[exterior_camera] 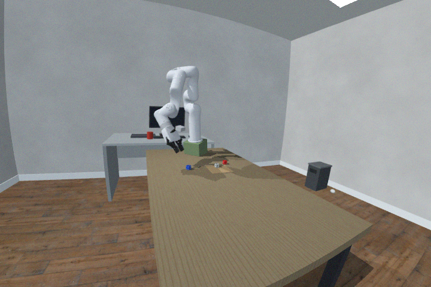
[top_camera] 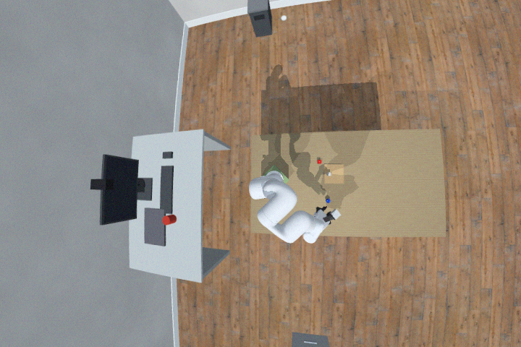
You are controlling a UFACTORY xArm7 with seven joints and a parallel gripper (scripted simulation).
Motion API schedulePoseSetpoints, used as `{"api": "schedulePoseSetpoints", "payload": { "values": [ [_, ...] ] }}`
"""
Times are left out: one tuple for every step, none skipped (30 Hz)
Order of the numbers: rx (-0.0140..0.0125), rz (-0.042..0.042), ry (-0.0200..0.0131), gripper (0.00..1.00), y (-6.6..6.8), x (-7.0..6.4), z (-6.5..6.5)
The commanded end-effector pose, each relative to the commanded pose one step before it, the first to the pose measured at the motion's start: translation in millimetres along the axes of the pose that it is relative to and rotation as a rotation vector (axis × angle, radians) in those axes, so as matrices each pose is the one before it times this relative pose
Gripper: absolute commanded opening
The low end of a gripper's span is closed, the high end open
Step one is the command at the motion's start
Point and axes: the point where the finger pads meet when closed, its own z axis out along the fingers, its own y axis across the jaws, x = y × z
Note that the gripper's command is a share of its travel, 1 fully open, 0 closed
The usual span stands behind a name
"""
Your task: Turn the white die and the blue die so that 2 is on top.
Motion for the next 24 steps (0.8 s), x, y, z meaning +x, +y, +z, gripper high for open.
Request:
{"api": "schedulePoseSetpoints", "payload": {
  "values": [
    [0.03027,0.01778,-0.1703,0.42,2.26,11.48,-1.61],
    [-0.00159,0.00074,-0.02548,0.42,0.01,2.67,-0.16],
    [-0.00121,0.00038,-0.01627,0.42,-0.08,1.77,-0.06],
    [-0.00294,0.00054,-0.03293,0.42,-0.35,3.72,0.04],
    [-0.00265,0.00022,-0.02493,0.42,-0.45,2.94,0.13],
    [0.0,0.0,0.0,0.42,0.0,0.0,0.0],
    [0.0,0.0,0.0,0.42,0.0,0.0,0.0],
    [-0.00143,0.00005,-0.01213,0.42,-0.28,1.47,0.09],
    [-0.00937,-0.00042,-0.06616,0.42,-2.24,8.35,1.13],
    [-0.00476,-0.00049,-0.02781,0.42,-1.32,3.69,0.61],
    [-0.00299,-0.00037,-0.01617,0.42,-0.88,2.19,0.4],
    [-0.00335,-0.00046,-0.01714,0.42,-1.02,2.35,0.47],
    [-0.00487,-0.00073,-0.02334,0.42,-1.54,3.24,0.74],
    [-0.005,-0.00082,-0.02236,0.42,-1.64,3.15,0.79],
    [-0.0022,-0.00037,-0.0094,0.42,-0.74,1.34,0.35],
    [-0.00769,-0.00137,-0.03104,0.42,-2.66,4.43,1.31],
    [-0.00457,-0.00085,-0.0173,0.42,-1.63,2.5,0.79],
    [-0.00553,-0.00105,-0.01995,0.42,-2.01,2.89,0.98],
    [-0.00537,-0.00104,-0.01848,0.42,-1.99,2.69,0.97],
    [-0.00078,-0.00015,-0.00263,0.42,-0.29,0.38,0.14],
    [-0.00992,-0.00197,-0.032,0.42,-3.76,4.64,1.88],
    [-0.0005,-0.0001,-0.00157,0.42,-0.19,0.23,0.09],
    [0.0,0.0,0.0,0.42,0.0,0.0,0.0],
    [0.0,0.0,0.0,0.42,0.0,0.0,0.0]
  ]
}}
